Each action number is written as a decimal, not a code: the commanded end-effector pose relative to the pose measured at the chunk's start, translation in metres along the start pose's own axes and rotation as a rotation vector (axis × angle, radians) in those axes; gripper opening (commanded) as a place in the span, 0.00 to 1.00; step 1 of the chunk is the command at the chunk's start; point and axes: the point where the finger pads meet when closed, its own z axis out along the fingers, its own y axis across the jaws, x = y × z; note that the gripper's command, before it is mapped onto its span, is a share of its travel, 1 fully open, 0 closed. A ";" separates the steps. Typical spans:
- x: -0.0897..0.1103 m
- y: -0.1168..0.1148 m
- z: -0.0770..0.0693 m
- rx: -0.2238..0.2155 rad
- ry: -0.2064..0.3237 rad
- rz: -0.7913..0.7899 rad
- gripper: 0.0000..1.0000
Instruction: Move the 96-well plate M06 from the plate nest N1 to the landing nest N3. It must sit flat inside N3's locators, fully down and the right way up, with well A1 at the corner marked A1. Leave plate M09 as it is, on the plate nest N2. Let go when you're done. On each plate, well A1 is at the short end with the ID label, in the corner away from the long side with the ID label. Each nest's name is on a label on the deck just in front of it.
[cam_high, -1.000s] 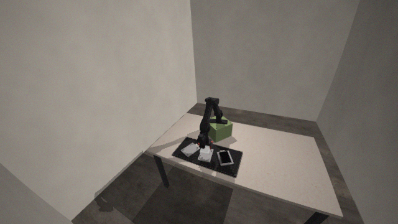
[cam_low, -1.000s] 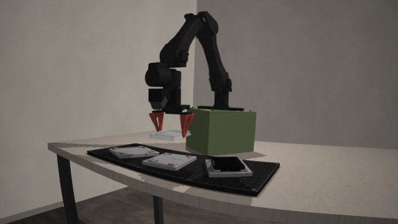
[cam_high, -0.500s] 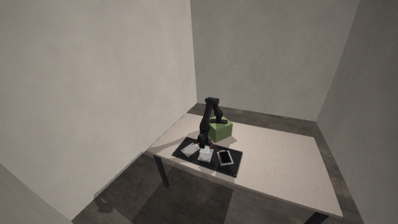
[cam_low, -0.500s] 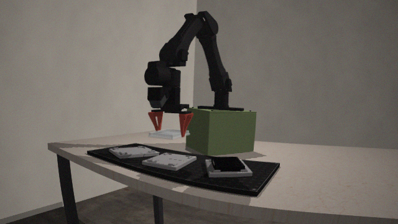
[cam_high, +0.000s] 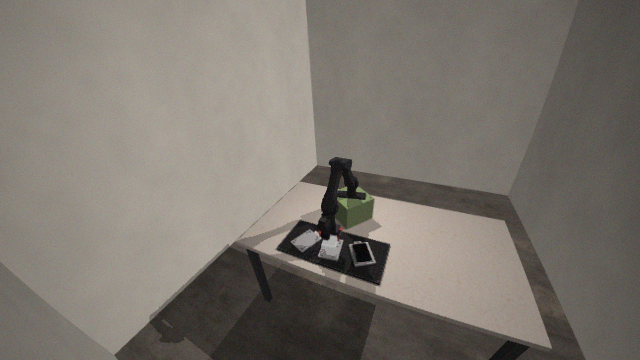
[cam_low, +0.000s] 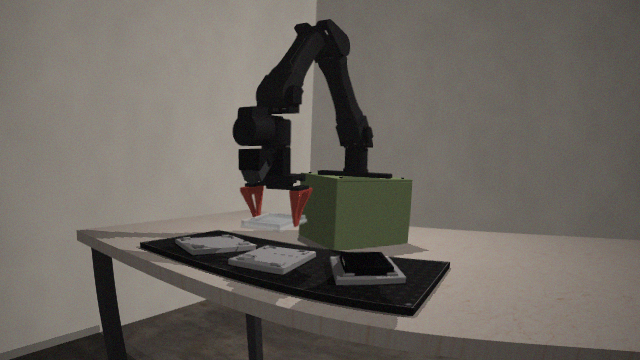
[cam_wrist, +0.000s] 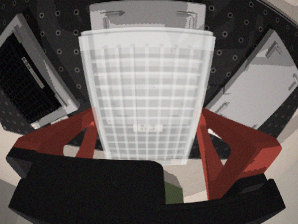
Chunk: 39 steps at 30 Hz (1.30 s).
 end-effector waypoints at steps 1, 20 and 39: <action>-0.028 -0.006 -0.019 0.016 -0.105 0.000 0.00; -0.033 -0.004 0.009 0.015 -0.105 -0.003 0.00; -0.034 -0.003 0.036 0.014 -0.101 -0.003 0.00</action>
